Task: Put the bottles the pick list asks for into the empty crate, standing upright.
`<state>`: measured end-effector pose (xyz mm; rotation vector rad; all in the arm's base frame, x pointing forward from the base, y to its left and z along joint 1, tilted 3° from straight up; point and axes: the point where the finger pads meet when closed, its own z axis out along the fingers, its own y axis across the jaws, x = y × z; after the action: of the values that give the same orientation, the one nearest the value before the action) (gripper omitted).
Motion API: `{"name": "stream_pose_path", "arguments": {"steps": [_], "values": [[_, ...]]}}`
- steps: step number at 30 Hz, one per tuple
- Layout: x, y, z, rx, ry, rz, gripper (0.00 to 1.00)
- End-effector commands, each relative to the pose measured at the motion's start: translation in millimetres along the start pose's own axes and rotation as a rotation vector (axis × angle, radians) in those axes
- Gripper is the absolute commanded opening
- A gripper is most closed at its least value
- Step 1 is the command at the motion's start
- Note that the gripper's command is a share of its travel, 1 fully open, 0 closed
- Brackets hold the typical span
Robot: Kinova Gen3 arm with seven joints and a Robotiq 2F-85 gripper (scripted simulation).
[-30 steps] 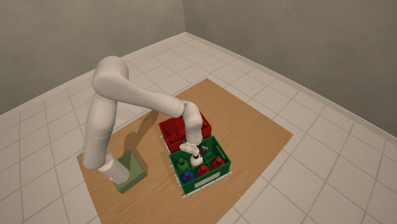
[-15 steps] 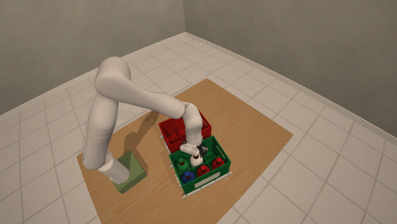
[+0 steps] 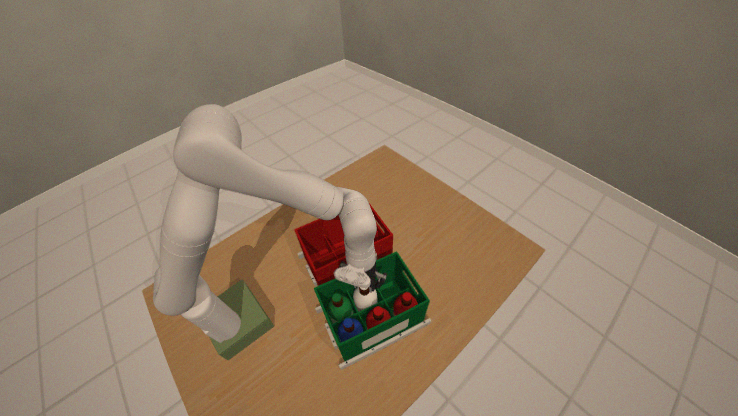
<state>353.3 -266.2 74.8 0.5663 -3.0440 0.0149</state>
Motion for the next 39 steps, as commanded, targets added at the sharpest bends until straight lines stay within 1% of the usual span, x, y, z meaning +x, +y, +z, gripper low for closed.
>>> {"name": "stream_pose_path", "arguments": {"steps": [1, 5, 35, 39], "values": [[-0.3, -0.4, -0.7, 0.001, -0.001, 0.000, 0.48], [-0.3, -0.4, -0.7, 0.001, -0.001, 0.000, 0.48], [-0.3, -0.5, -0.8, 0.002, -0.001, 0.000, 0.37], [-0.3, -0.4, -0.8, 0.002, -0.001, 0.000, 0.37]]}}
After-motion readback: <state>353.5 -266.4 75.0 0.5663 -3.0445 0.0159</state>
